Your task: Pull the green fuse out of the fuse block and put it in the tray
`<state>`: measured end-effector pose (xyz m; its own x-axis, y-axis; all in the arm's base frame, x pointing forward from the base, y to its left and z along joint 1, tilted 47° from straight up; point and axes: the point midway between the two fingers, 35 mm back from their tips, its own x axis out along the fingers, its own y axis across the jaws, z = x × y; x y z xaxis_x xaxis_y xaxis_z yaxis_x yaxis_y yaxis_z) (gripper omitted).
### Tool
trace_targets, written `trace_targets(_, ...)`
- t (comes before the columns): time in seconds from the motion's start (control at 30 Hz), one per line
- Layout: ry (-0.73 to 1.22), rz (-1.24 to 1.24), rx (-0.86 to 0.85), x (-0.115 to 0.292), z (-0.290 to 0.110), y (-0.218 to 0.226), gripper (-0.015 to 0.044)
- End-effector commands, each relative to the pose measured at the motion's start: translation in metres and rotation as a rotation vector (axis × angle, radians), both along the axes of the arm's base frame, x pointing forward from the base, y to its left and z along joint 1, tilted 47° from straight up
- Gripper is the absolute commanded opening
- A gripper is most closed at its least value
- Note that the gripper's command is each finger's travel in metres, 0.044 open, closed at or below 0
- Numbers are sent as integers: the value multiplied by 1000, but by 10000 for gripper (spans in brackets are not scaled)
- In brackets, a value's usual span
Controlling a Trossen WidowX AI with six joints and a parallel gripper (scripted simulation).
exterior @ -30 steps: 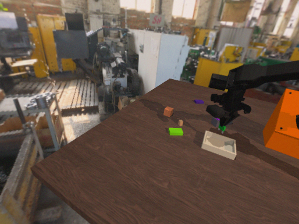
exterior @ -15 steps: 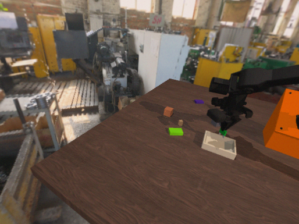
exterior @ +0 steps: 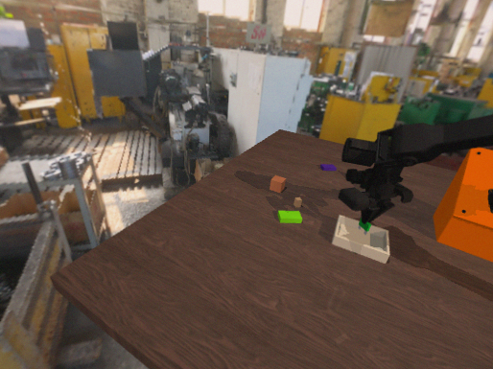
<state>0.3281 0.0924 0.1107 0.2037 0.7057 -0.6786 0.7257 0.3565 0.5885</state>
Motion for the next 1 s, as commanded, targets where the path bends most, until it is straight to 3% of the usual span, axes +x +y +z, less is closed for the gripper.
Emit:
trace_targets(0.0, 12, -1, -4, -1, -8, 6, 0)
trace_targets(0.2, 12, -1, -4, -1, -9, 6, 0)
trace_targets(0.63, 4, 1, 0, 0, -4, 3, 330)
trace_targets(0.73, 12, -1, -5, -8, 16, -20, 330)
trace_targets(0.97, 12, -1, -6, -8, 18, -22, 330)
